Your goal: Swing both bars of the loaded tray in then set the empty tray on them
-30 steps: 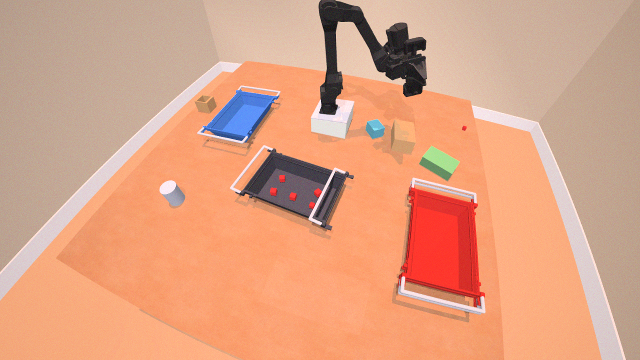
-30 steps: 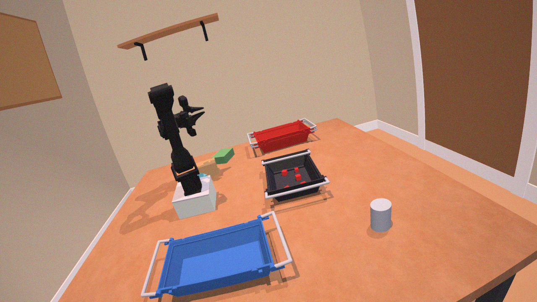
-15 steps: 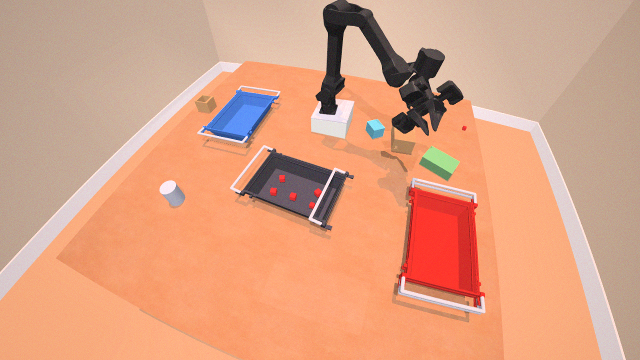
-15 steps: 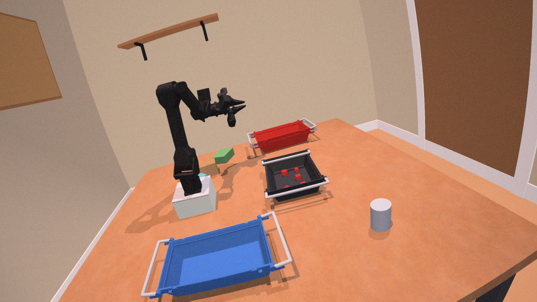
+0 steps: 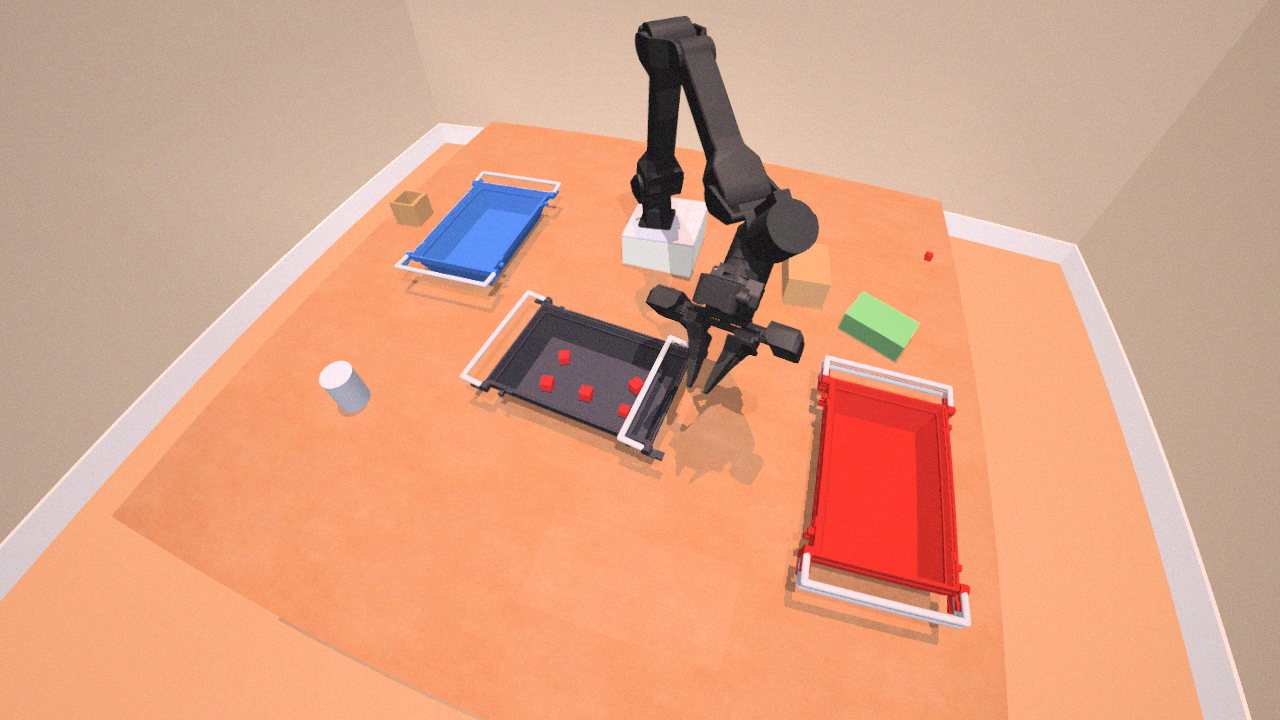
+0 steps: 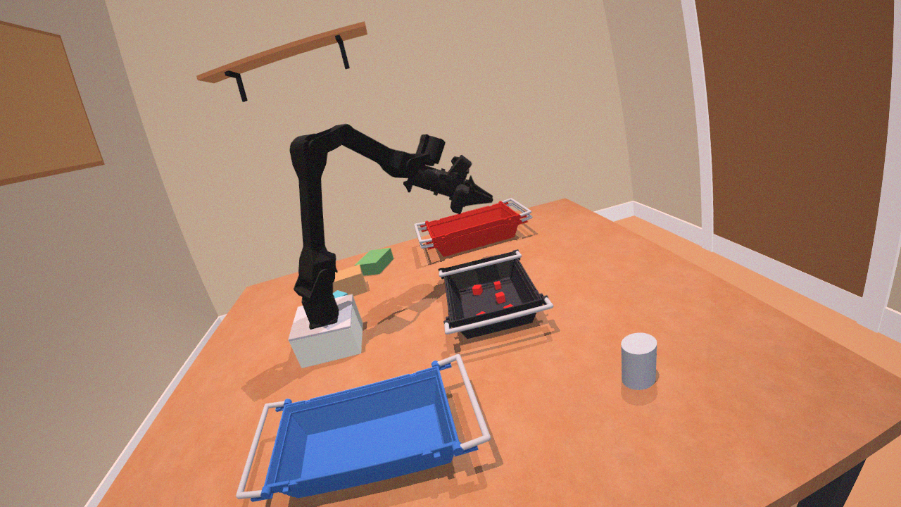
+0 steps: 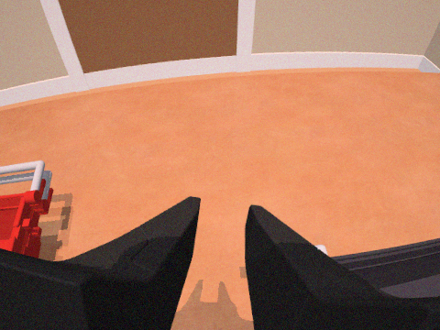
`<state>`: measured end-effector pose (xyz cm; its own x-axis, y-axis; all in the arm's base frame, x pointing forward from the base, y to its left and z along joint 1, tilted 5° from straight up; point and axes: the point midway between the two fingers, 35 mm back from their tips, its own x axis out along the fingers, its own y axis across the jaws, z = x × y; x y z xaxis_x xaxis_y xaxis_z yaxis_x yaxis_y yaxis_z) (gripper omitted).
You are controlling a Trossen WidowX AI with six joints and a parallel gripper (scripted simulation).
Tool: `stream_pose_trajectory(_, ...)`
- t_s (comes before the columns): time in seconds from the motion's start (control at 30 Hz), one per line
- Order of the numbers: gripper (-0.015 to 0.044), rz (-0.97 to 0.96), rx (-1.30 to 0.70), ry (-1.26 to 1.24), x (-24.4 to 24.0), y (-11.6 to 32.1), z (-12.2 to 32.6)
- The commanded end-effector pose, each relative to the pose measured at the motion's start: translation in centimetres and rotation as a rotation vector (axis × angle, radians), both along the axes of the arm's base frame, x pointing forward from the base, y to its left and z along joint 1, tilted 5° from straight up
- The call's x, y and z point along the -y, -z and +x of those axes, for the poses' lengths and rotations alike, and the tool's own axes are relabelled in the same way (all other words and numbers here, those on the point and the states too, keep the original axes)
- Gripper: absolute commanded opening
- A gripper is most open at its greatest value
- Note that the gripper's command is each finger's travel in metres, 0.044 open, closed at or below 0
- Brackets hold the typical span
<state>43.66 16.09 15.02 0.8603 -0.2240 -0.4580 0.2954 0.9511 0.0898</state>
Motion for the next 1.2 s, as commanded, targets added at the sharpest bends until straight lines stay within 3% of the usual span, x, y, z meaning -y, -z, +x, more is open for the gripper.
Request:
stream_pose_trajectory(0.0, 0.0086, -0.118, -0.190, 0.015, 6.3, 1.6, 2.4)
stream_pose_trajectory(0.3, 0.0086, -0.183, -0.634, -0.006, 21.1, 4.6, 2.2)
stream_pose_trajectory(0.63, 0.0086, 0.043, -0.995, -0.113, 34.6, 5.8, -5.3)
stream_pose_trajectory(1.17, 0.0086, 0.087, -1.019, -0.130, 36.0, 7.4, -6.3)
